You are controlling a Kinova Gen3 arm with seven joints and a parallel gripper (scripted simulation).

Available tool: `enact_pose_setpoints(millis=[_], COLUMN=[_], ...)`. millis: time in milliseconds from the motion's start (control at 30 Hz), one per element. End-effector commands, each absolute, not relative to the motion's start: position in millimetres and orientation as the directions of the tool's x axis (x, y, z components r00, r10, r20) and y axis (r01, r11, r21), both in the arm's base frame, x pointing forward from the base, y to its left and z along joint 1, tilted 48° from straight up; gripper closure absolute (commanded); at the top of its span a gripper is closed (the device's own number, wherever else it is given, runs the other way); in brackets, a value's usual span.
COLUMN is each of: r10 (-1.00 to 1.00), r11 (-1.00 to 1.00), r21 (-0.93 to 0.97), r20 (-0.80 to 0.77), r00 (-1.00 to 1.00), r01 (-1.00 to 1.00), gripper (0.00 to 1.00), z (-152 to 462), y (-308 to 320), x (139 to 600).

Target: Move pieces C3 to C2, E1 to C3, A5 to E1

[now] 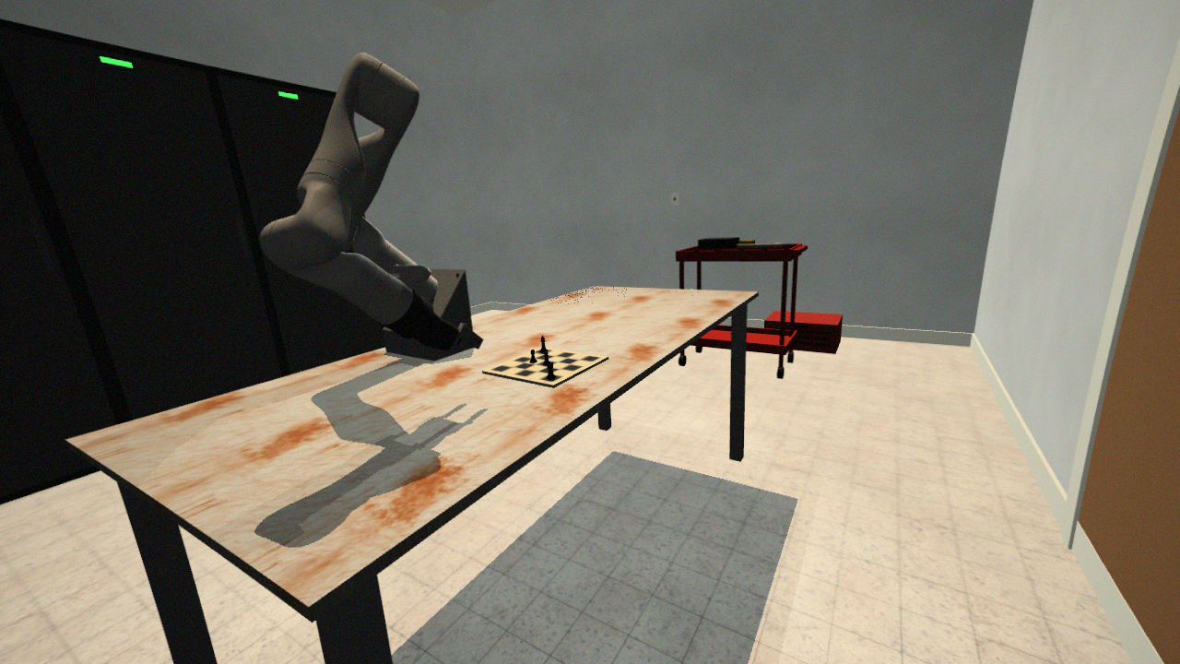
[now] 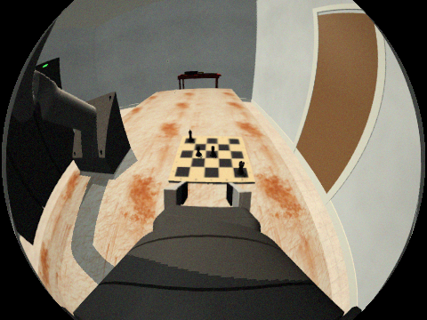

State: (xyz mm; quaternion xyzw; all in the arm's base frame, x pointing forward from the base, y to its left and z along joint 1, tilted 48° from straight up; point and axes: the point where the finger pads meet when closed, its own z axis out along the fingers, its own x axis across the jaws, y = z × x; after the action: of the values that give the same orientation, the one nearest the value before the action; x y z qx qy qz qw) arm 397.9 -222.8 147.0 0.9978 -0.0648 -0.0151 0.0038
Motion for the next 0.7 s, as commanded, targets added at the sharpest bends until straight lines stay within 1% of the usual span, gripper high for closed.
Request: enact_pose_setpoints(millis=[0, 167, 267, 400, 500, 567, 667], r10=[-0.128, -0.070, 0.018, 0.210, 0.385, 0.385, 0.547], r11=[-0.992, -0.997, -0.998, -0.968, -0.894, -0.894, -0.764], r21=[0.010, 0.029, 0.053, 0.093, 0.113, 0.113, 0.111], r20=[-0.029, -0.058, -0.099, -0.198, -0.299, -0.299, -0.411], r00=[0.991, 0.996, 0.995, 0.957, 0.873, 0.873, 0.729], r01=[-0.128, -0.069, 0.024, 0.232, 0.433, 0.433, 0.636], gripper=[0.00, 0.00, 0.00, 0.00, 0.00, 0.00, 0.00], z=[147.2, 139.0, 126.9, 101.2, 78.4, 78.4, 56.2], y=[-222.3, -216.3, -204.0, -177.5, -153.3, -153.3, -128.5], x=[398.3, 398.7, 401.9, 406.2, 408.5, 408.5, 410.3])
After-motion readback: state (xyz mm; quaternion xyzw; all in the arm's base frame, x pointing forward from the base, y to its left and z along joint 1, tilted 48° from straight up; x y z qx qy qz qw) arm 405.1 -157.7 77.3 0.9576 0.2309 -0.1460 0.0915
